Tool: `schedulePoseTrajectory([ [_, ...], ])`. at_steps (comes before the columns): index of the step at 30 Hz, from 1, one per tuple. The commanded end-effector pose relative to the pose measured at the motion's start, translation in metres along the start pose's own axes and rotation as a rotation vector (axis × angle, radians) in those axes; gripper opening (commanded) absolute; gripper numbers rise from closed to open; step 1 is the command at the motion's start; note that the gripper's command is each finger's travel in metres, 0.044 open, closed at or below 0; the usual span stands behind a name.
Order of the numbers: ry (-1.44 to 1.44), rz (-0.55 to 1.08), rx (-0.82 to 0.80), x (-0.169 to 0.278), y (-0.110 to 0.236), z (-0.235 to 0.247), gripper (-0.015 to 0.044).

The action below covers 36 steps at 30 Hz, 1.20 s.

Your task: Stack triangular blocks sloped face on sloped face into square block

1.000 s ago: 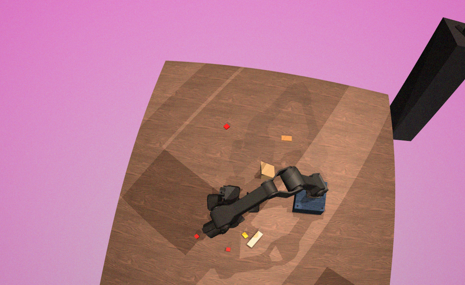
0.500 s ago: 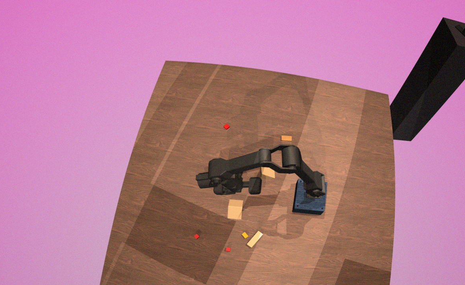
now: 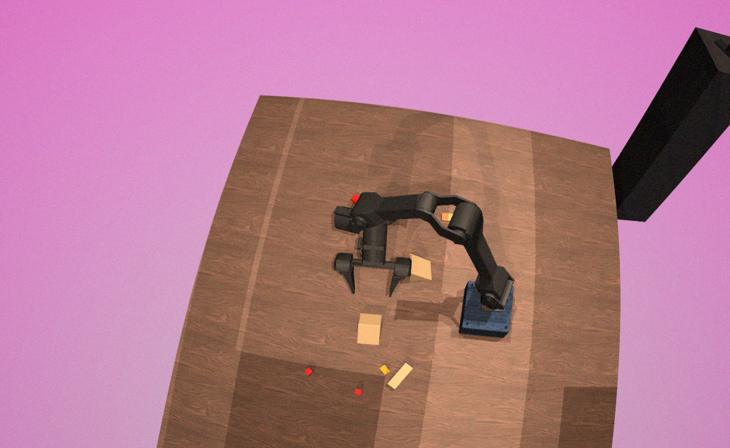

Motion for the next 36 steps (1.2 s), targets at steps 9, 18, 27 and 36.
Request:
schedulePoseTrajectory([
  [9,0.013,0.018,-0.014,0.000,-0.078,0.002,0.0440],
  [18,0.013,0.023,-0.015,0.002,-0.102,0.000,0.0440],
  [27,0.020,0.017,-0.014,0.002,-0.101,0.001,0.0387],
  [36,0.020,0.017,-0.014,0.002,-0.101,0.001,0.0249],
])
Point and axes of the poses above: the point midway between the two fingers, 35 mm back from their tips, its own y axis back along the fingers, its own z axis across the jaws, x = y × z, the point moved 10 cm from there along y, back along the fingers, and after that the axes turned 14 degrees about y, right-handed, at the moved point
